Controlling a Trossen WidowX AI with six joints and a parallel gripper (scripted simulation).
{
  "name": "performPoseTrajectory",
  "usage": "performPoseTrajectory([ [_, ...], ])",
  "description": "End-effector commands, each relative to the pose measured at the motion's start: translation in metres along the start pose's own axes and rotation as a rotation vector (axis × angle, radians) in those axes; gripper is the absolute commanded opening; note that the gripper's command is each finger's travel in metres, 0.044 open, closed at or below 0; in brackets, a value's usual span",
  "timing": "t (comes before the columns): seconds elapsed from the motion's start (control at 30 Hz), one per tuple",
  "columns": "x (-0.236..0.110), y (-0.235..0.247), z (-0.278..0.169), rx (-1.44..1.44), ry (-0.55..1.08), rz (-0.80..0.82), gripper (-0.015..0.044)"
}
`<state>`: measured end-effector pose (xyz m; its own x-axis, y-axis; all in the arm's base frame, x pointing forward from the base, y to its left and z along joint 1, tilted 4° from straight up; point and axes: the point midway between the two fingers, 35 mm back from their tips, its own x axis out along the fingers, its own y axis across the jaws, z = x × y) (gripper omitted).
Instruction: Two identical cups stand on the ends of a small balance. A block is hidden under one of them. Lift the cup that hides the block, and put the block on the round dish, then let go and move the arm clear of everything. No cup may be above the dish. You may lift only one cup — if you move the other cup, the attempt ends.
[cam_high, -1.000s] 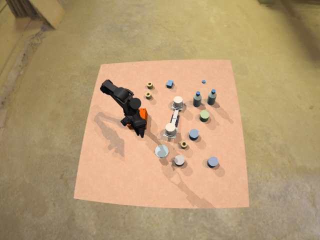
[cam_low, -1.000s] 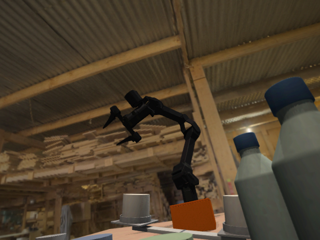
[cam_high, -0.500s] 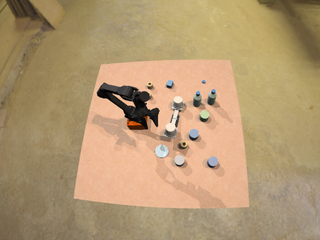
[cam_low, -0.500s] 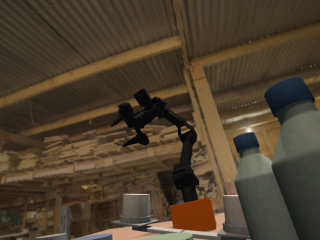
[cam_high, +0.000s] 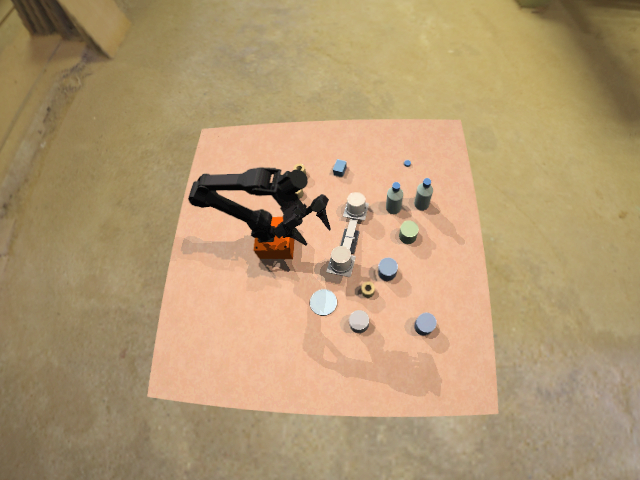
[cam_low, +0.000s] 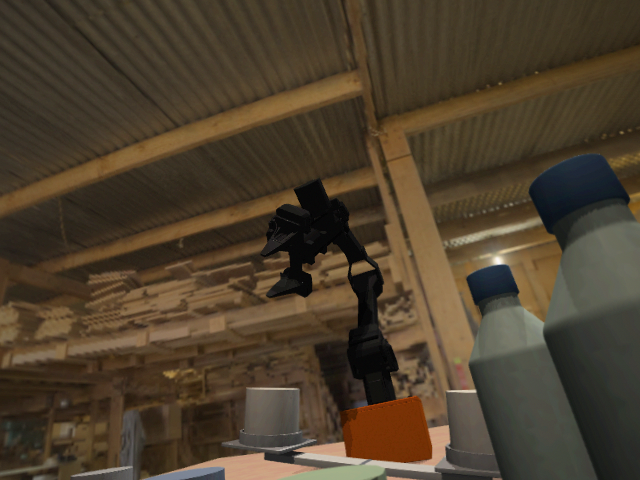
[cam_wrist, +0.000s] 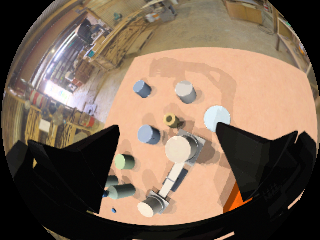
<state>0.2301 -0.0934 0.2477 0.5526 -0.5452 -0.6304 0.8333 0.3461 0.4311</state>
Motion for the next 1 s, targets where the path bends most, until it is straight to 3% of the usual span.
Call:
performPoseTrajectory([
  [0.0,-0.001,0.003,-0.02,-0.111,0.044,0.035,0.044],
  [0.97,-0.033,-0.01,-0.158,-1.001,0.259,0.366,0.044],
])
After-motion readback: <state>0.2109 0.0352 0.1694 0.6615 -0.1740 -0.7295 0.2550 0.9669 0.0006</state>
